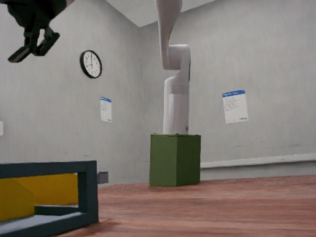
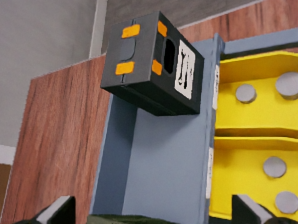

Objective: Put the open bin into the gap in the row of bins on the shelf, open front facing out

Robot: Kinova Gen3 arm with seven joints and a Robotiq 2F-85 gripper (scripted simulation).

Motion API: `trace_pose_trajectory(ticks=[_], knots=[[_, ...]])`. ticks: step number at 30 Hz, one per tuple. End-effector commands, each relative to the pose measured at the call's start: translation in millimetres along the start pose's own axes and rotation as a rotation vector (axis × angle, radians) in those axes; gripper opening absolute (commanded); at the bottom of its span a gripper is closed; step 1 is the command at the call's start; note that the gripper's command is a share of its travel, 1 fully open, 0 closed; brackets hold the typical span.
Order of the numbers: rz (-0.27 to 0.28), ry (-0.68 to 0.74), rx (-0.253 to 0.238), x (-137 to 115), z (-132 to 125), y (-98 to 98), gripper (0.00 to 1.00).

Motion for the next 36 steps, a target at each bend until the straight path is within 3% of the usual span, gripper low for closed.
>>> trace_pose_trajectory(ticks=[1,5,17,22,34,36], knots=[[0.0,0.001,-0.003,-1.4,7.0,-6.5,1.0],[-0.001,-0.001,-0.007,-5.9,39.3,-29.8,1.0],[-0.001,-0.001,-0.007,-5.9,39.3,-29.8,1.0],[-0.001,-0.001,-0.007,-12.3,83.3,-61.7,1.0],[-0.001,-0.001,-0.007,-12.3,83.3,-61.7,1.0],[0.0,0.001,0.008,-14.3,95.0,-71.1,1.0]])
Point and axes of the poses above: the point where the finger pads meet when closed, its own y axis out along the fingers, its own z axis across the jaws, x = y × z, the point moved 4 cm from there along -y, back along the fingers, and after that the axes turned 7 degrees about y, right-handed, at the moved point
